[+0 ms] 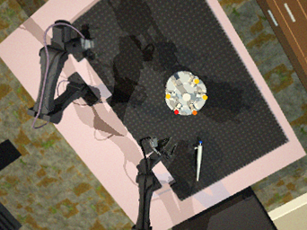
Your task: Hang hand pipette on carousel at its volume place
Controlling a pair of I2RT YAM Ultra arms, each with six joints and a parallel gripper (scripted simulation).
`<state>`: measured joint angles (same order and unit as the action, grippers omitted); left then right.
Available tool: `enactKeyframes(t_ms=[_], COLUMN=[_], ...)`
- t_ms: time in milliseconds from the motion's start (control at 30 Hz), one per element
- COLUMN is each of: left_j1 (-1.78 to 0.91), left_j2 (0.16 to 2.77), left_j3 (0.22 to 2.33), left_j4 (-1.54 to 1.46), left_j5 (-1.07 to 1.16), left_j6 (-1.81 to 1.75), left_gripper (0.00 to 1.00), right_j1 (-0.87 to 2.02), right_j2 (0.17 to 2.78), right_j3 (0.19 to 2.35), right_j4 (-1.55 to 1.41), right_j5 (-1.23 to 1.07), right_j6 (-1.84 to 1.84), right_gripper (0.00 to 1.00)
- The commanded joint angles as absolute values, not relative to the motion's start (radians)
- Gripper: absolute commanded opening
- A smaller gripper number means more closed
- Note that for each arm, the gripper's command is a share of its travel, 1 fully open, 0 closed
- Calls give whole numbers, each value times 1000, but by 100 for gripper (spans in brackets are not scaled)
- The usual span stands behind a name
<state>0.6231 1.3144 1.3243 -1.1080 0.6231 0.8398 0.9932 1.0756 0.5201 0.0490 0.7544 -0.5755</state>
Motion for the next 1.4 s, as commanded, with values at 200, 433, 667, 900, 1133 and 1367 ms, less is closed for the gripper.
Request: enactKeyframes(t_ms=[200,433,667,900,1133,1367], left_j1=[632,632,632,632,632,632], left_j2=[1316,1316,1316,1316,1316,1316], left_j3=[1340,1340,1340,1340,1340,1340], left_j4=[-1096,-1096,-1096,-1096,-1096,-1096], left_j5=[644,644,644,644,644,644], left_j6=[847,847,847,847,847,847], left_gripper=[100,100,100,100,100,100], right_j1=[1198,1182,1296,1336,1390,1368], right_j2=[1410,1426,1683,1836,2077,2139], right_j3=[635,626,761,872,1092,1085], right_j4=[301,367,464,526,593,754], right_j5=[1028,1051,1210,1283,1418,1423], right_j6=[-681,-713,-859,-930,-1151,-1292], right_gripper=[49,49,49,49,49,49])
